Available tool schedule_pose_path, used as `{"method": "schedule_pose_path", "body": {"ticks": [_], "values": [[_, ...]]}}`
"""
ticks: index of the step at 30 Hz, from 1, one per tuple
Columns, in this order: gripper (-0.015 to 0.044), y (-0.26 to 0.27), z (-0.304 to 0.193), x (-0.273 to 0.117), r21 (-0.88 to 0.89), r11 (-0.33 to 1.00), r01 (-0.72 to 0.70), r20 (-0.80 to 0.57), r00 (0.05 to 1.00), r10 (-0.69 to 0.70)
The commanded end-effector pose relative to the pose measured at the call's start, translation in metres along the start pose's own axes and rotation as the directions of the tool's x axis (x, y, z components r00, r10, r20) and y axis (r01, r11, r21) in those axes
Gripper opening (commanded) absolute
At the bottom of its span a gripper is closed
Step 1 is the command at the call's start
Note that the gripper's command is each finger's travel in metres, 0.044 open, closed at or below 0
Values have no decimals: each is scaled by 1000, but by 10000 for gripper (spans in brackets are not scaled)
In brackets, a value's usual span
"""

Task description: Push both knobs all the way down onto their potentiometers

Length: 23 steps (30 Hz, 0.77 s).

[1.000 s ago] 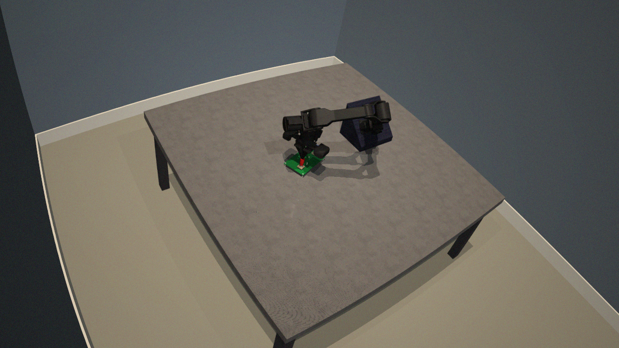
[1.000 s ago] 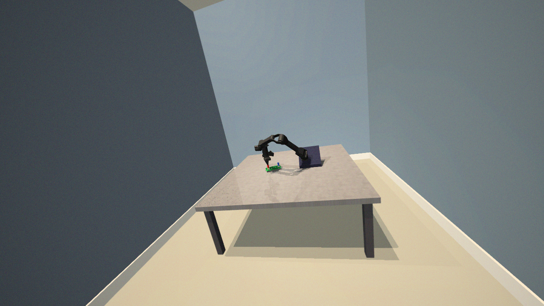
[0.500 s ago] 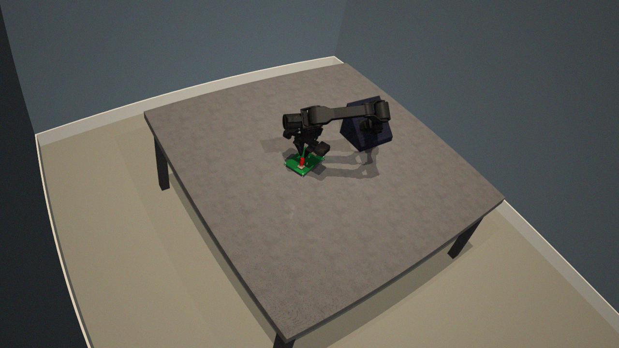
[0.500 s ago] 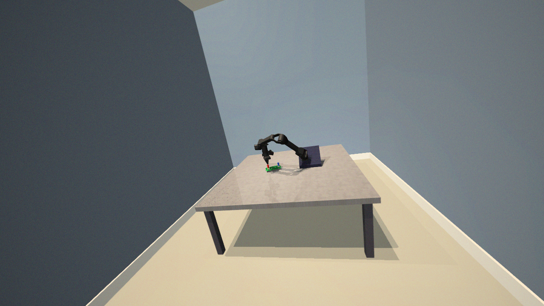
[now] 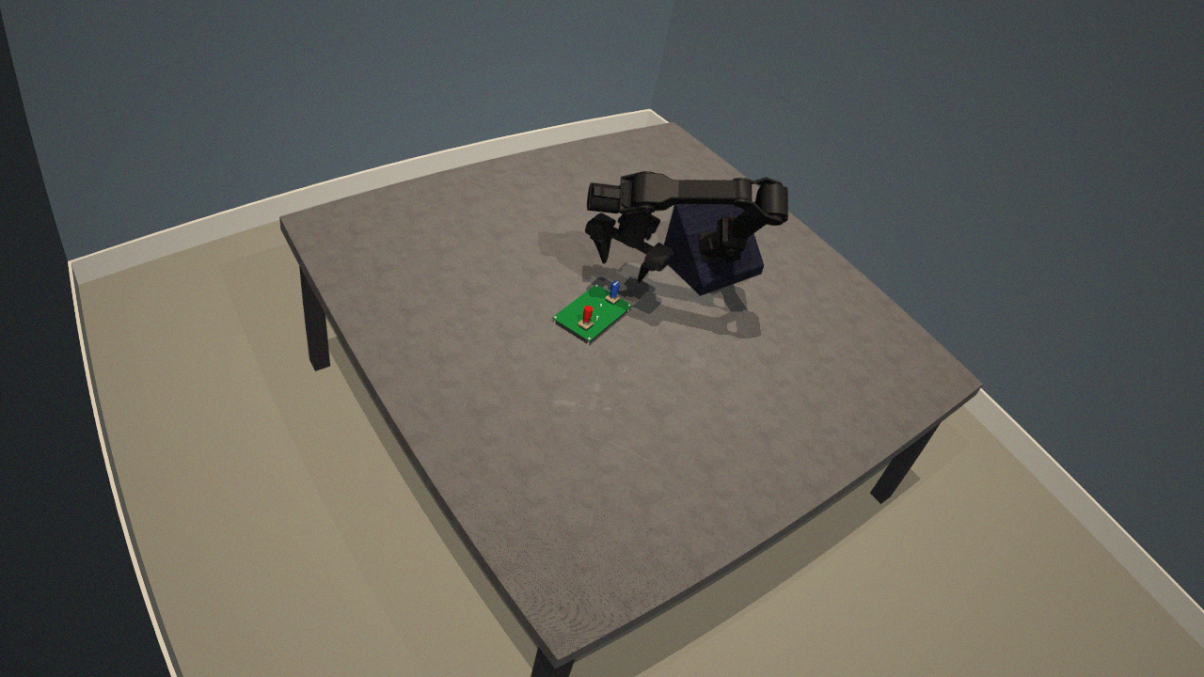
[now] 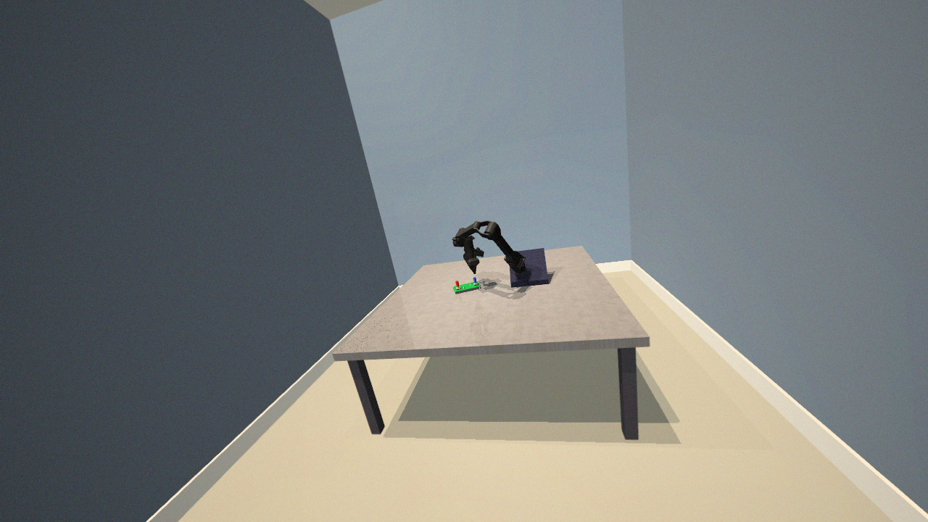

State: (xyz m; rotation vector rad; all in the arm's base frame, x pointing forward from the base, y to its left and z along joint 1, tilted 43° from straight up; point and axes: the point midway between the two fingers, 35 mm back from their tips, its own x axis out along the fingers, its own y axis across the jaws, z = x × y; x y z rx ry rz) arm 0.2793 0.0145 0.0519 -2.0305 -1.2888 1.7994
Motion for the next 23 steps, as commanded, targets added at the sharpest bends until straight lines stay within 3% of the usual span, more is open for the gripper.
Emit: {"method": "schedule_pose_path", "body": {"ticks": [1, 5, 23], "values": [[440, -14, 44, 0, -2, 1000, 7, 8, 1000, -7], [440, -26, 75, 4, -3, 1000, 15, 6, 1000, -15], [440, -26, 75, 4, -3, 1000, 15, 6, 1000, -15]]}}
